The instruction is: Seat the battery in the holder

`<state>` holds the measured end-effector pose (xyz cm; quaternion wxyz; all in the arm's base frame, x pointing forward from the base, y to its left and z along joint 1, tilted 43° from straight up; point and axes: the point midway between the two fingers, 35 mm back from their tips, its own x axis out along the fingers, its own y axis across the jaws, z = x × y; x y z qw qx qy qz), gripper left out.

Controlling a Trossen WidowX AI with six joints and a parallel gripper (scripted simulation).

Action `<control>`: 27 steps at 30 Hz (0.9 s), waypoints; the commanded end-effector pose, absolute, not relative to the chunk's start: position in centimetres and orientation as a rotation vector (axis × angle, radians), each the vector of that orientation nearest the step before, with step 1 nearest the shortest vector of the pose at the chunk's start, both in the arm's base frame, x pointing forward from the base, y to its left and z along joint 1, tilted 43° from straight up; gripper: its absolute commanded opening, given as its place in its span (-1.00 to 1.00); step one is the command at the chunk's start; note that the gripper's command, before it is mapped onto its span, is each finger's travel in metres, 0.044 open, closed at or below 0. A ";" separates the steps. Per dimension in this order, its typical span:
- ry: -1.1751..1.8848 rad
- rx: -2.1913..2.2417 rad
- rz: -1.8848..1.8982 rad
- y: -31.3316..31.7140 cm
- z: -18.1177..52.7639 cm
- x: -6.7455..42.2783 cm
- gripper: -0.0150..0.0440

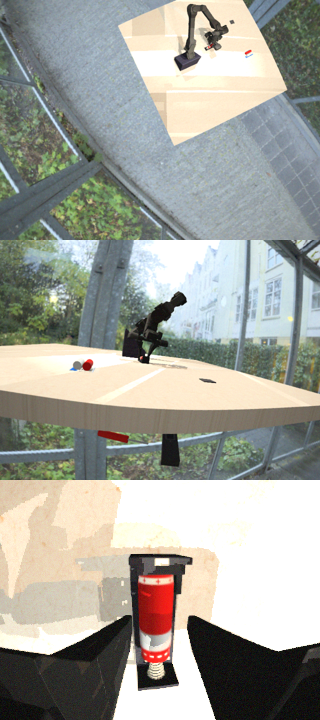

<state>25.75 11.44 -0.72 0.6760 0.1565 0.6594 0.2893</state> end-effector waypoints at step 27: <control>1.471 0.345 0.654 6.2 4.5 26.1 1.00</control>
